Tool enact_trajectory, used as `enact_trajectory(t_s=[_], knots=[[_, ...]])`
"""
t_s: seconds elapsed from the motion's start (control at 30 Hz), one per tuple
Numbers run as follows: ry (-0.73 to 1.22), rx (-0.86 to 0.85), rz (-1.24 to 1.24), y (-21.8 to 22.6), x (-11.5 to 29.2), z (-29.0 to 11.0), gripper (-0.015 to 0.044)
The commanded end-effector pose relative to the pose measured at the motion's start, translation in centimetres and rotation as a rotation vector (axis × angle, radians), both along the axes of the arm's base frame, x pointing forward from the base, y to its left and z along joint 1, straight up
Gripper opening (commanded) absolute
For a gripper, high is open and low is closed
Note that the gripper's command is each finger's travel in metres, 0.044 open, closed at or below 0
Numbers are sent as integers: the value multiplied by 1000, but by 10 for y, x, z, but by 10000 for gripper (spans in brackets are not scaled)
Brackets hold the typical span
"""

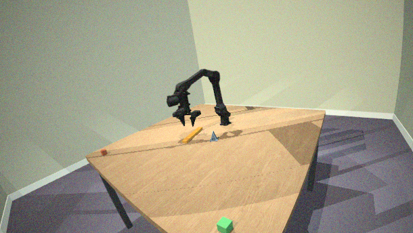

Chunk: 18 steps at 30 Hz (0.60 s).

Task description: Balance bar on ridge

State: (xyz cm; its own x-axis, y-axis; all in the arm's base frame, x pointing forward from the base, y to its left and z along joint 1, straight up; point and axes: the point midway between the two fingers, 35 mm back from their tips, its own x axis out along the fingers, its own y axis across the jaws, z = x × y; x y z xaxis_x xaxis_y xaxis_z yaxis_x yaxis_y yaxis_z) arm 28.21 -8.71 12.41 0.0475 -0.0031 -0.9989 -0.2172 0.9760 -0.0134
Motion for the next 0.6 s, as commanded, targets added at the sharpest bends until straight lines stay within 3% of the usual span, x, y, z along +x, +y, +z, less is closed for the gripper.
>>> enact_trajectory(t_s=[0.0, 0.33, 0.57], knots=[[22, -6, 20, -3, -3, -6, 315], [22, -6, 20, -3, -2, -50, 315], [22, -6, 20, -3, -2, -51, 315]])
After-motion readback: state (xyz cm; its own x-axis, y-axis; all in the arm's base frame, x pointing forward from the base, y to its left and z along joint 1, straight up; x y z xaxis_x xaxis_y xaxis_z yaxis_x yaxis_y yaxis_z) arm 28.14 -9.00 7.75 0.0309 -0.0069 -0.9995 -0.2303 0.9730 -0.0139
